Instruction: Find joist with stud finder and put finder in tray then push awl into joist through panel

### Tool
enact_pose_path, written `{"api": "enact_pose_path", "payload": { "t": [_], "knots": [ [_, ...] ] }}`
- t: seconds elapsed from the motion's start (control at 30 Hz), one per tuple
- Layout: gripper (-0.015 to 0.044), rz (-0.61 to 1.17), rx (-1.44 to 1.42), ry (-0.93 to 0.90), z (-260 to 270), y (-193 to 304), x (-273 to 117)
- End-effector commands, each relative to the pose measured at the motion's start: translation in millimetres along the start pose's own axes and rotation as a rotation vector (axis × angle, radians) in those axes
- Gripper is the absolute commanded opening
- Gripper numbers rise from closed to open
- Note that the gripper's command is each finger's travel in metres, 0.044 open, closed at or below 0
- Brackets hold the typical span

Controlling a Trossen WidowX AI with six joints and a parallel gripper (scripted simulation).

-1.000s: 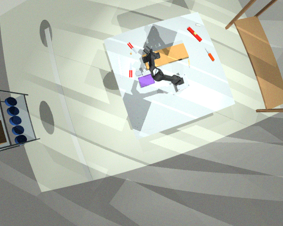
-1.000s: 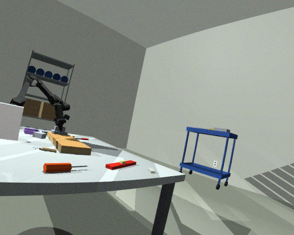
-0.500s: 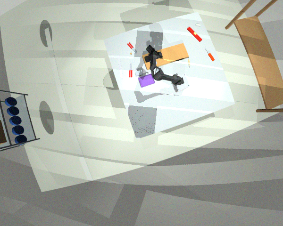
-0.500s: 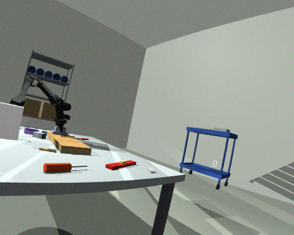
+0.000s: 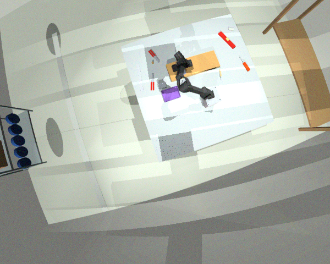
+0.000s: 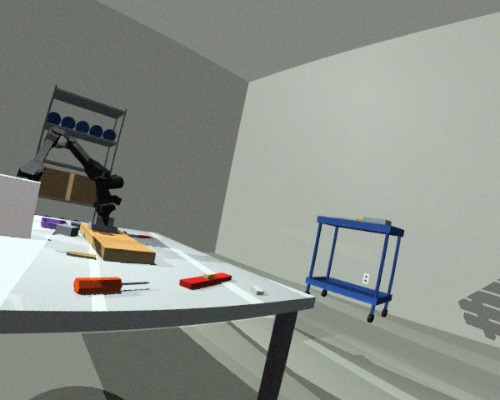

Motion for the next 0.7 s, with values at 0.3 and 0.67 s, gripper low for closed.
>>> {"api": "enact_pose_path", "payload": {
  "t": [0.3,0.67],
  "knots": [
    [0.0,0.001,0.003,0.002,-31.0,-6.2,0.3],
    [0.0,0.001,0.003,0.003,-53.2,-10.7,0.3]
  ]
}}
Point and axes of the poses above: the point midway between the two fingers, 35 mm back from their tips, its own x axis out along the fingers, its own z axis across the jaws, y = z × x, the point moved 10 cm from there along -x, back along the fingers, and after that the axes turned 12 degrees about x, right-handed, at the moved point
